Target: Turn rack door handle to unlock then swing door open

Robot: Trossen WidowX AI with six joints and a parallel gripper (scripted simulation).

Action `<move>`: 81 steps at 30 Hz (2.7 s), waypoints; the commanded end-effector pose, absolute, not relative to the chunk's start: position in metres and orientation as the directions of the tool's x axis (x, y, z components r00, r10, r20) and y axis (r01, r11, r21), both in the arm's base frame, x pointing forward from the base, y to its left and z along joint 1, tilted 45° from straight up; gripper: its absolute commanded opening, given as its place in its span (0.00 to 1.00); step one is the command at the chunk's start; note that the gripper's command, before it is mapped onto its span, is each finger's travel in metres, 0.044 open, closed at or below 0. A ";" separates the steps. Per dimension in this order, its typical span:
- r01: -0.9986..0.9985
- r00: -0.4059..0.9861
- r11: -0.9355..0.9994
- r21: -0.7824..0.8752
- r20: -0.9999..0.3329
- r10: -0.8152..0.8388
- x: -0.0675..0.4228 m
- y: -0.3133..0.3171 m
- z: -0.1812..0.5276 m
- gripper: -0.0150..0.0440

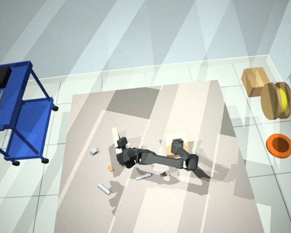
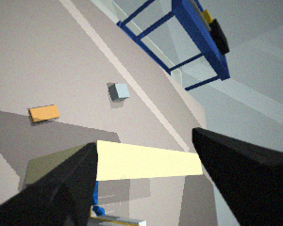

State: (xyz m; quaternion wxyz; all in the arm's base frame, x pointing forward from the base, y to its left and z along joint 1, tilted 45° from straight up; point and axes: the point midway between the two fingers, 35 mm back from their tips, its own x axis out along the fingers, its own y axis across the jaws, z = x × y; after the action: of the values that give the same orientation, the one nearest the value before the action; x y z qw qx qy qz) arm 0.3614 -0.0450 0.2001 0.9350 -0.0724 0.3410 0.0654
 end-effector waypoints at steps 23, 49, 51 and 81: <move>-0.294 0.285 0.906 0.306 -0.876 0.388 0.343 -0.070 0.122 0.76; -0.173 0.049 0.714 0.679 -0.718 0.694 0.325 -0.083 0.099 0.76; -0.173 0.049 0.714 0.678 -0.718 0.694 0.326 -0.081 0.097 0.76; -0.174 0.051 0.713 0.679 -0.717 0.695 0.329 -0.047 0.062 0.76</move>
State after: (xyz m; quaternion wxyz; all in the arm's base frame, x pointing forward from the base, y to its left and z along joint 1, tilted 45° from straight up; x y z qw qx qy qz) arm 0.3299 -0.0524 0.0652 0.6943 0.2087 0.6133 0.3134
